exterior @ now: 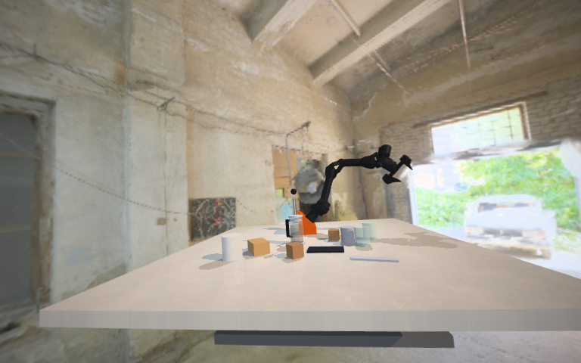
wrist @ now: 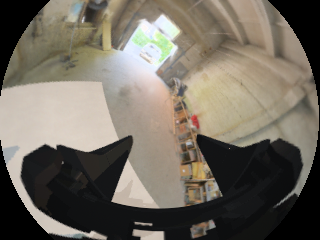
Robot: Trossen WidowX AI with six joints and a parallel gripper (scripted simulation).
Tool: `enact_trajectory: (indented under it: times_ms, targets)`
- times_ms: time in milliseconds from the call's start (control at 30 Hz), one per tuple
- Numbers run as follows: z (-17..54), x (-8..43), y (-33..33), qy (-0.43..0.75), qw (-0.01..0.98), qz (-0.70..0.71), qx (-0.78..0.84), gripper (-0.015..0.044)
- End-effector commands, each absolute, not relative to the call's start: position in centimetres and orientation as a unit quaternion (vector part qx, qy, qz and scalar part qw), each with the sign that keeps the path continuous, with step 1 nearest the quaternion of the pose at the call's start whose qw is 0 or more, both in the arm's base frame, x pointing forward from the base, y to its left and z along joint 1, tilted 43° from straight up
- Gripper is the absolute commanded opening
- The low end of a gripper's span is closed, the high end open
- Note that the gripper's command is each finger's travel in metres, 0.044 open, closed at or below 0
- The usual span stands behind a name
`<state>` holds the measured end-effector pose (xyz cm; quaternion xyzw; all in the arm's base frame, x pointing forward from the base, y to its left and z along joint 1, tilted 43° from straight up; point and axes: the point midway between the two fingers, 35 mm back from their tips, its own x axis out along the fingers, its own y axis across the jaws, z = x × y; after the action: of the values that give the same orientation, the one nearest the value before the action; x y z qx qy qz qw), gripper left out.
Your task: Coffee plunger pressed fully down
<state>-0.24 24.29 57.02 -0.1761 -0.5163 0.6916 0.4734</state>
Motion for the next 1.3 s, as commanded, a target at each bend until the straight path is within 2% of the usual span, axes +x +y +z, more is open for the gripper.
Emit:
enact_trajectory:
  times_ms: [0, 333, 467, 700, 1000, 1267]
  targets:
    - [54.4, 5.1, 26.3, -0.443, 0.537, 0.687, -0.209, 0.044]
    - [46.0, 20.6, 24.2, -0.213, 0.708, 0.626, -0.248, 0.044]
    - [42.3, 25.9, 20.7, -0.118, 0.766, 0.587, -0.236, 0.044]
    - [36.3, 32.0, 12.0, 0.036, 0.853, 0.491, -0.176, 0.044]
    - [27.9, 34.4, -1.9, 0.205, 0.921, 0.33, -0.023, 0.044]
    - [20.8, 29.9, -13.6, 0.302, 0.923, 0.161, 0.177, 0.044]
